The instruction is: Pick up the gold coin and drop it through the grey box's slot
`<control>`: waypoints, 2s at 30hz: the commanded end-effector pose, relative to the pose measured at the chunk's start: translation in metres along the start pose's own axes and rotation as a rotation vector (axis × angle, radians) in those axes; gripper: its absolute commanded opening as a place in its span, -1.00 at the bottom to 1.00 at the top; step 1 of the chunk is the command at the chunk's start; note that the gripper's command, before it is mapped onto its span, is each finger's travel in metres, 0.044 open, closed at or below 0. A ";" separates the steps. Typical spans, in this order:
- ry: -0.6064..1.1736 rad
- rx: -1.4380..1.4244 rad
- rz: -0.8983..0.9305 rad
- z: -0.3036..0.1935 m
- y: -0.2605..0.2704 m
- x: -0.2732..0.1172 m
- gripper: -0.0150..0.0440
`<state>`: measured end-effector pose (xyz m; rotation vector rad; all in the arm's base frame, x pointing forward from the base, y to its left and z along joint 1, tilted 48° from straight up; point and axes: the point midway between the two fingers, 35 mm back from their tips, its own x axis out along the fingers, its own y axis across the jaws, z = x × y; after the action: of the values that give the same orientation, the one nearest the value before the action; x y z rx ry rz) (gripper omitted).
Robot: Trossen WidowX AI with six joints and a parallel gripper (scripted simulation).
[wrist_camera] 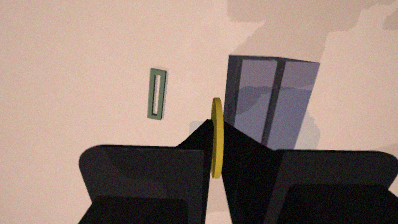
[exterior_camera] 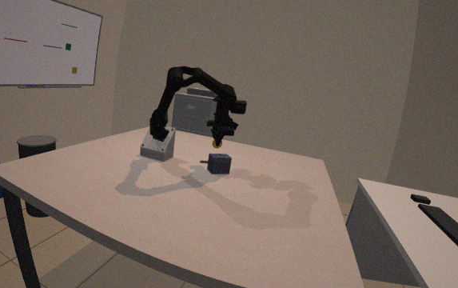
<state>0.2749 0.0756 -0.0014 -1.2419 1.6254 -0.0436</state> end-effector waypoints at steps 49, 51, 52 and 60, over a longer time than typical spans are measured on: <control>0.007 0.016 -0.009 0.002 -0.052 -0.004 -0.49; 0.007 0.013 -0.009 0.002 -0.052 -0.004 -0.49; 0.008 0.013 -0.008 0.002 -0.052 -0.003 -0.48; 0.012 0.014 -0.007 0.000 -0.051 -0.003 -0.49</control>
<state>0.3094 0.0540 0.0290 -1.2391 1.6294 -0.0670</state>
